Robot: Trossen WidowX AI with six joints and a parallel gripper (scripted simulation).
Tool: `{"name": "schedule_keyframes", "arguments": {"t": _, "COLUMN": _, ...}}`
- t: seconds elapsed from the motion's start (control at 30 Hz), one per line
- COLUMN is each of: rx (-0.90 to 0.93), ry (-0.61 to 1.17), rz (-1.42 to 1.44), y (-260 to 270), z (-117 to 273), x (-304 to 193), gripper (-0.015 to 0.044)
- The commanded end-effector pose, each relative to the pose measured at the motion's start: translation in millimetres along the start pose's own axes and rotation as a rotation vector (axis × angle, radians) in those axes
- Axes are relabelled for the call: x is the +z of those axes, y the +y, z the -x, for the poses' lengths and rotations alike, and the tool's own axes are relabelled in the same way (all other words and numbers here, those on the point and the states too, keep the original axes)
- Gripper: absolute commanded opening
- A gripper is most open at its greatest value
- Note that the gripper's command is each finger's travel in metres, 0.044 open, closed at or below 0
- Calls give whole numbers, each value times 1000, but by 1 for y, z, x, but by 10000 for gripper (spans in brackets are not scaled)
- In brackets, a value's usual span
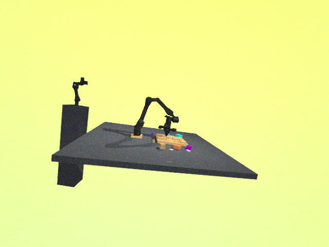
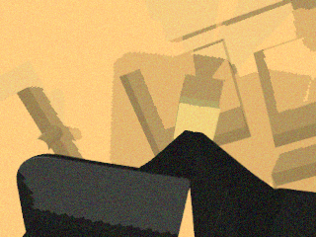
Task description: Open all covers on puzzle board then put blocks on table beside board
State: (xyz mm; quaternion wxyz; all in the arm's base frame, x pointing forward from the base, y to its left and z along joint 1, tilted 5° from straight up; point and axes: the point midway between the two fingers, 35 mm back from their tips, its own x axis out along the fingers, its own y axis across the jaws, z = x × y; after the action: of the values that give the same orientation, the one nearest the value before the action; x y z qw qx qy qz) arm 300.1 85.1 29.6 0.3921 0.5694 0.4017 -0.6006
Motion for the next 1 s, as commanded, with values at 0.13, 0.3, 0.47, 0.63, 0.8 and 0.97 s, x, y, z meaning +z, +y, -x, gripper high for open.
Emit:
{"name": "schedule_keyframes", "arguments": {"t": 0.13, "rx": -4, "ry": -7, "rz": -4, "y": -2, "z": -10, "x": 2, "gripper": 0}}
{"name": "schedule_keyframes", "arguments": {"t": 0.3, "rx": -4, "ry": -7, "rz": -4, "y": -3, "z": -14, "x": 2, "gripper": 0}}
{"name": "schedule_keyframes", "arguments": {"t": 0.47, "rx": -4, "ry": -7, "rz": -4, "y": -3, "z": -14, "x": 2, "gripper": 0}}
{"name": "schedule_keyframes", "arguments": {"t": 0.63, "rx": -4, "ry": -7, "rz": -4, "y": 0, "z": -14, "x": 5, "gripper": 0}}
{"name": "schedule_keyframes", "arguments": {"t": 0.8, "rx": -4, "ry": -8, "rz": -4, "y": 4, "z": -16, "x": 10, "gripper": 0}}
{"name": "schedule_keyframes", "arguments": {"t": 0.97, "rx": -4, "ry": -8, "rz": -3, "y": 6, "z": -16, "x": 13, "gripper": 0}}
